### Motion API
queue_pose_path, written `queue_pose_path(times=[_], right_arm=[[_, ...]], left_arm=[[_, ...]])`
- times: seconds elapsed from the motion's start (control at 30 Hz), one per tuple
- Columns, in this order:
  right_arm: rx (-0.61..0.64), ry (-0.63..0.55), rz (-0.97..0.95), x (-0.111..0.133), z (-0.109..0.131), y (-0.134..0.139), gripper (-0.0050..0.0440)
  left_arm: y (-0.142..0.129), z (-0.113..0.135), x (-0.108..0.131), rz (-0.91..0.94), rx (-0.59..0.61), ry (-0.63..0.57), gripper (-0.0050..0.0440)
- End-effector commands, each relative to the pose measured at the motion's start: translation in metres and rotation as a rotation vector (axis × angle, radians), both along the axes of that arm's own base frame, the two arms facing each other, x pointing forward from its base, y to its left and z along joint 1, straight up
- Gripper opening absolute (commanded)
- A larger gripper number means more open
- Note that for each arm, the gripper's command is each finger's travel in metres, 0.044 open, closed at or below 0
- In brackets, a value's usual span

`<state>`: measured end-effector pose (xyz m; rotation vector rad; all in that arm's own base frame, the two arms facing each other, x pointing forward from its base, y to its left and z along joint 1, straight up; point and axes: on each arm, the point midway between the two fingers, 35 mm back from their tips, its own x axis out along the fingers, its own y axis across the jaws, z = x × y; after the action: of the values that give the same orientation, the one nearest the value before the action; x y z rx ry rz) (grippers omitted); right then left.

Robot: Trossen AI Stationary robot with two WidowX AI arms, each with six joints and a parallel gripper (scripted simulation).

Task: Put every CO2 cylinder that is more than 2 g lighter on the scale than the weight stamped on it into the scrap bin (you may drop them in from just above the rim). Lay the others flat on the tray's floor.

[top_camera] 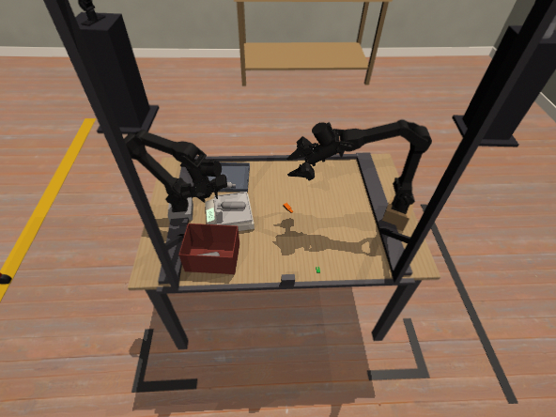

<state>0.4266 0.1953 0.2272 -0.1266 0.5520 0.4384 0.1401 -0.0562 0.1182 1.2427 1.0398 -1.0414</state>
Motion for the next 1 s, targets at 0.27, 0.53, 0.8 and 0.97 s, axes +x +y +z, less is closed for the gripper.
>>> queue_pose_path(times=[0.27, 0.53, 0.8, 0.97], right_arm=[[0.012, -0.027, -0.002, 0.0, 0.013, 0.0, 0.044], [0.012, -0.027, -0.002, 0.0, 0.013, 0.0, 0.044], [0.012, -0.027, -0.002, 0.0, 0.013, 0.0, 0.044], [0.012, -0.027, -0.002, 0.0, 0.013, 0.0, 0.044]], left_arm=[[-0.002, 0.005, 0.021, -0.437, 0.081, 0.024, 0.0255], [0.0, 0.001, 0.038, -0.839, 0.156, 0.056, 0.0255], [0.003, -0.003, 0.051, -1.161, 0.197, 0.08, 0.0255], [0.005, -0.007, 0.06, -1.371, 0.216, 0.09, 0.0255]])
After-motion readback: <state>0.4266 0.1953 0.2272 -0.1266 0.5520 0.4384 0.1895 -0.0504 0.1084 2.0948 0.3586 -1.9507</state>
